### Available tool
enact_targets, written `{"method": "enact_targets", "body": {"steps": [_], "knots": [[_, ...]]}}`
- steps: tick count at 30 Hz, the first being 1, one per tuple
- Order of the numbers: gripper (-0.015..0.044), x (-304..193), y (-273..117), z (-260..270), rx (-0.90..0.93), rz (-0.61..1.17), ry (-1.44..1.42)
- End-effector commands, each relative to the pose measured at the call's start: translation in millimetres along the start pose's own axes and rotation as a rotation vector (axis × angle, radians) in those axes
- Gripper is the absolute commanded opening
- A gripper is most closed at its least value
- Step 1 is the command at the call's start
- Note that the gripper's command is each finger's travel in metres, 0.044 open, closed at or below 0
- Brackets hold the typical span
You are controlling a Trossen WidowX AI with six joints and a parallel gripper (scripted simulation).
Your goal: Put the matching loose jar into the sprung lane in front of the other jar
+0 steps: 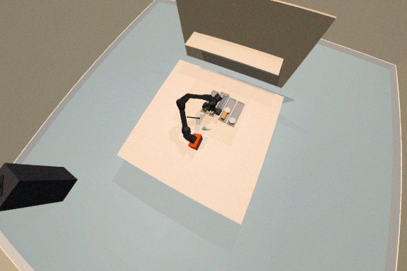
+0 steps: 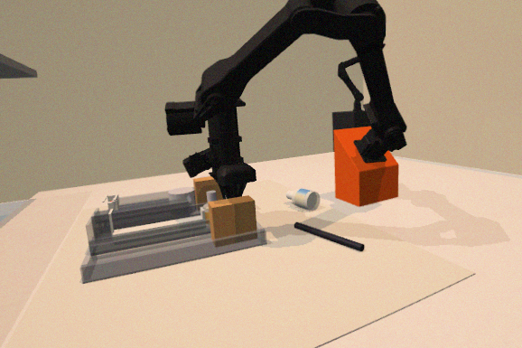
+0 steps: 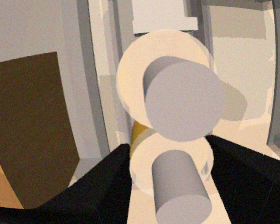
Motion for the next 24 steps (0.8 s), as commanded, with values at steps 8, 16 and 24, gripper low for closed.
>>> {"method": "enact_targets", "body": {"steps": [8, 16, 24], "knots": [[0.0, -0.8, 0.1, 0.4, 0.005, -0.009, -0.006], [0.0, -2.1, 0.2, 0.4, 0.005, -0.009, -0.006], [0.0, -3.4, 0.2, 0.4, 0.005, -0.009, -0.006]]}}
Point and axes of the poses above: the point midway between the two fingers, 35 mm back from their tips, its own y axis out along the fingers, its own z axis across the jaws, x = y × z, the point moved 9 cm from there along -y, back along the fingers
